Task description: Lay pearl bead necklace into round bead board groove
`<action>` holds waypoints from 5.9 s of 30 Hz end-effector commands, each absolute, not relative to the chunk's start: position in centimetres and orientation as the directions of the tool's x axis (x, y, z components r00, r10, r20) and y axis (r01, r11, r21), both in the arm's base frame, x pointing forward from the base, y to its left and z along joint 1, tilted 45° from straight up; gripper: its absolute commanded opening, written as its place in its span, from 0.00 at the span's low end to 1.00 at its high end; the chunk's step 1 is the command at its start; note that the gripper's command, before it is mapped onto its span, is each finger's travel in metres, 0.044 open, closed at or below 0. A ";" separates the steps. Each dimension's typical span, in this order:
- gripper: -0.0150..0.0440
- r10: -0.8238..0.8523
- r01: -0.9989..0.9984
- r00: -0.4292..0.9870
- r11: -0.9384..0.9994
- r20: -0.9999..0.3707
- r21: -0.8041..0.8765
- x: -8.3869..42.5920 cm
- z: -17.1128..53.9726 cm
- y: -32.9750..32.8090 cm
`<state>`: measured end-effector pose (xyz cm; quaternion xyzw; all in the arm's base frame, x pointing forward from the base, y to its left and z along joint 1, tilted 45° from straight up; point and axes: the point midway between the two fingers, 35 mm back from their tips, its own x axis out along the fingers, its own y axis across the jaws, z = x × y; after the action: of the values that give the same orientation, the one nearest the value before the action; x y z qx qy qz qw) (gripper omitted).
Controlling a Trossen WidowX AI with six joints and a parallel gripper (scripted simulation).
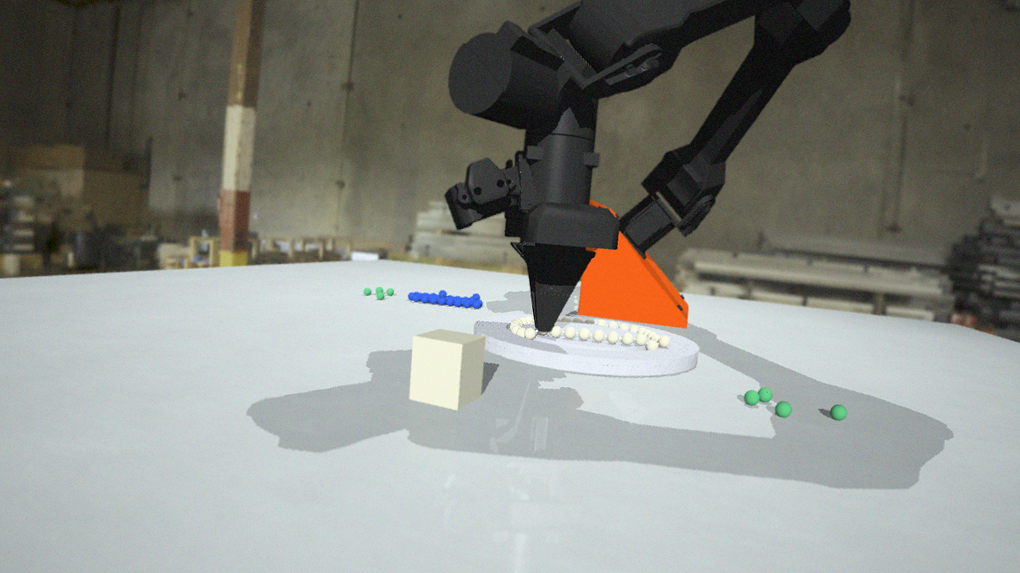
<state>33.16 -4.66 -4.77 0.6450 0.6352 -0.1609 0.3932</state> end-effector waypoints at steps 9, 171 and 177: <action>0.25 0.693 0.945 0.148 0.112 -0.706 0.307 34.3 -4.5 -5.3; 0.88 0.691 0.905 0.147 0.195 -0.707 0.379 35.0 -3.9 -4.3; 1.00 0.693 0.905 0.147 0.193 -0.705 0.379 34.9 -3.7 -4.5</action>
<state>34.91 -4.22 -3.94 0.6214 0.6429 -0.1238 0.4303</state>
